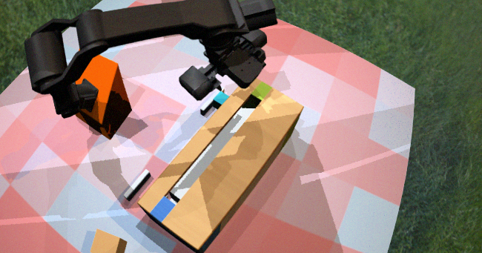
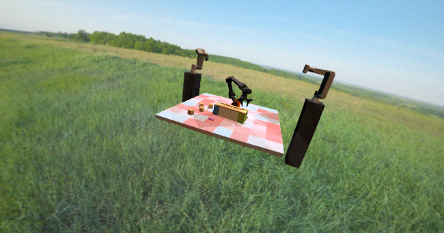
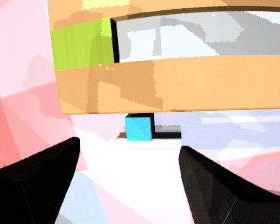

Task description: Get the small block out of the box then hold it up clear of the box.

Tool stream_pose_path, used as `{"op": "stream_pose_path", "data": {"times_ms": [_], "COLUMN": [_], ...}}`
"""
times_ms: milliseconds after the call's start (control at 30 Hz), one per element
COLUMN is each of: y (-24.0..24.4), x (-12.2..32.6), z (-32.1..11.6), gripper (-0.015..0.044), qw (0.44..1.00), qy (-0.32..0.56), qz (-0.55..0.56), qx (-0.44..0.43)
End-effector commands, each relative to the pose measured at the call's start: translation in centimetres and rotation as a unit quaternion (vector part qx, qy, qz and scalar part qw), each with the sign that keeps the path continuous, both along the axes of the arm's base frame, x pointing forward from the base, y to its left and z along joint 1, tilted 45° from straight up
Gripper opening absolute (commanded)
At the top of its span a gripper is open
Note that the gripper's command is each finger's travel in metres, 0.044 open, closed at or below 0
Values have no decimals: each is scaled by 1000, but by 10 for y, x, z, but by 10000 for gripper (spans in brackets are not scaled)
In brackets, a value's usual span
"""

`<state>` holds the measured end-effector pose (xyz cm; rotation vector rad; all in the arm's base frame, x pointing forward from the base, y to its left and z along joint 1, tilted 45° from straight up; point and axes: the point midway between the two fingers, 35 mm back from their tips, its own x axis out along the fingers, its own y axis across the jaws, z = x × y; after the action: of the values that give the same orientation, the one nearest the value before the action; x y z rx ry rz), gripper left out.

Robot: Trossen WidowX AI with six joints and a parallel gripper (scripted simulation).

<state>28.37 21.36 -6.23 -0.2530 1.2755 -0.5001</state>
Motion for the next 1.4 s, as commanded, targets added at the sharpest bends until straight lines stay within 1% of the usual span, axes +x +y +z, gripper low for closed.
{"op": "stream_pose_path", "data": {"times_ms": [0, 167, 333, 500, 667, 933, 1233, 1267, 1300, 1367], "y": [8, 11, 14, 17, 20, 26, 31, 32, 32, 32], "x": [-8, -11, -14, -17, -20, -24, -29, -29, -29, -29], "z": [-6, -7, -9, -11, -12, -15, -17, -17, -17, -17], "gripper": [285, 285, 285, 285, 285, 285, 285, 285, 285, 285], "qw": [892, 808, 702, 580, 441, 201, -79, -106, -119, -123], "qy": [200, 269, 334, 394, 449, 521, 572, 575, 577, 577], "qz": [379, 488, 582, 657, 713, 756, 739, 735, 732, 731], "qx": [-147, -194, -239, -277, -310, -342, -346, -344, -343, -342]}}
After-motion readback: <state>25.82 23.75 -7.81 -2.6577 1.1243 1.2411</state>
